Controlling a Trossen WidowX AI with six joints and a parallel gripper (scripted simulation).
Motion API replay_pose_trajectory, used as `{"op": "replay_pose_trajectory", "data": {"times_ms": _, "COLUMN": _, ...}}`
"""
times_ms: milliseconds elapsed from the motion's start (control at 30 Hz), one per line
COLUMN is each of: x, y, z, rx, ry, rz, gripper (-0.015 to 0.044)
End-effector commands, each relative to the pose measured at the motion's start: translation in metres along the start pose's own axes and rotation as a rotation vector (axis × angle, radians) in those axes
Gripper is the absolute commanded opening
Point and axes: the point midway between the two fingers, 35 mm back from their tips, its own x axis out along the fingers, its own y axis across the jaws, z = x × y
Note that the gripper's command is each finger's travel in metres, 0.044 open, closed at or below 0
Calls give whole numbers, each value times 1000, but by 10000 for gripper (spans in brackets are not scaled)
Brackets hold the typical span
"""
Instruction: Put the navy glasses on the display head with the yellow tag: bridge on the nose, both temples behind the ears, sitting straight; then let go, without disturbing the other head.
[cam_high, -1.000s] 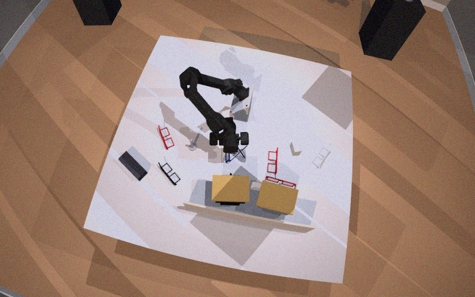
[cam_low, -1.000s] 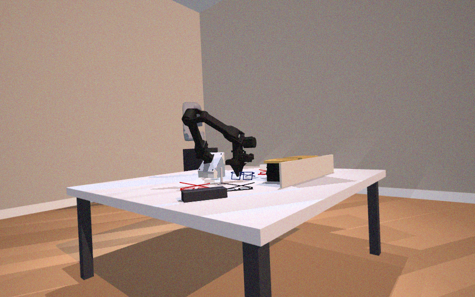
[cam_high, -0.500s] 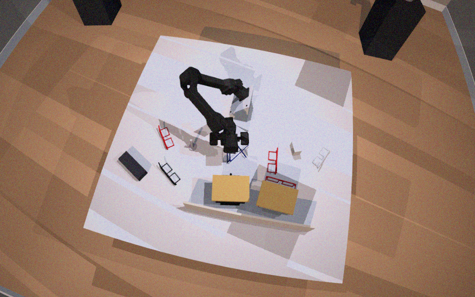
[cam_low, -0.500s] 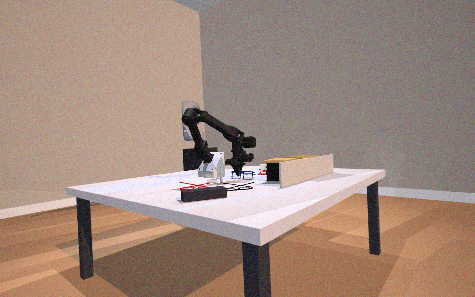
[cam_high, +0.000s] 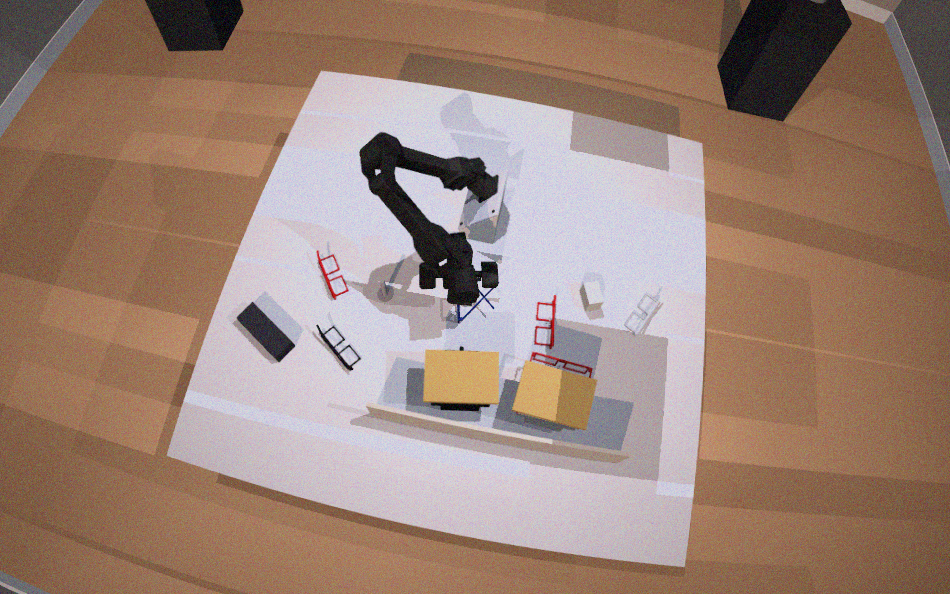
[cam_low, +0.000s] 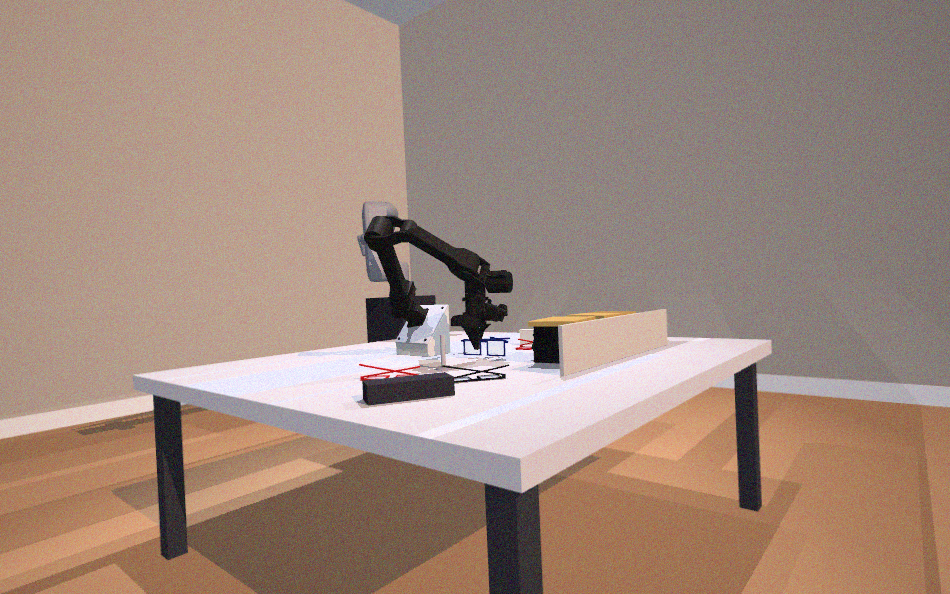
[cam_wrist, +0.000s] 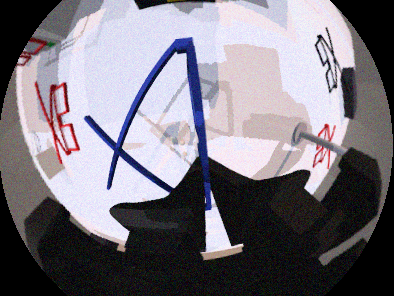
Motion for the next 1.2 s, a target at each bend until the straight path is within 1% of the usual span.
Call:
{"op": "replay_pose_trajectory", "data": {"times_ms": 0, "x": -22, "y": 2, "z": 6, "rx": 6, "ry": -19, "rz": 8, "gripper": 0}}
{"op": "replay_pose_trajectory", "data": {"times_ms": 400, "x": -91, "y": 3, "z": 6, "rx": 6, "ry": -17, "rz": 2, "gripper": 0}}
{"op": "replay_pose_trajectory", "data": {"times_ms": 633, "x": -95, "y": -4, "z": 8, "rx": 5, "ry": -18, "rz": 5, "gripper": 0}}
{"op": "replay_pose_trajectory", "data": {"times_ms": 933, "x": -96, "y": -65, "z": 15, "rx": 1, "ry": -27, "rz": 29, "gripper": 0}}
{"op": "replay_pose_trajectory", "data": {"times_ms": 1167, "x": -96, "y": -120, "z": 9, "rx": 2, "ry": -31, "rz": 30, "gripper": 0}}
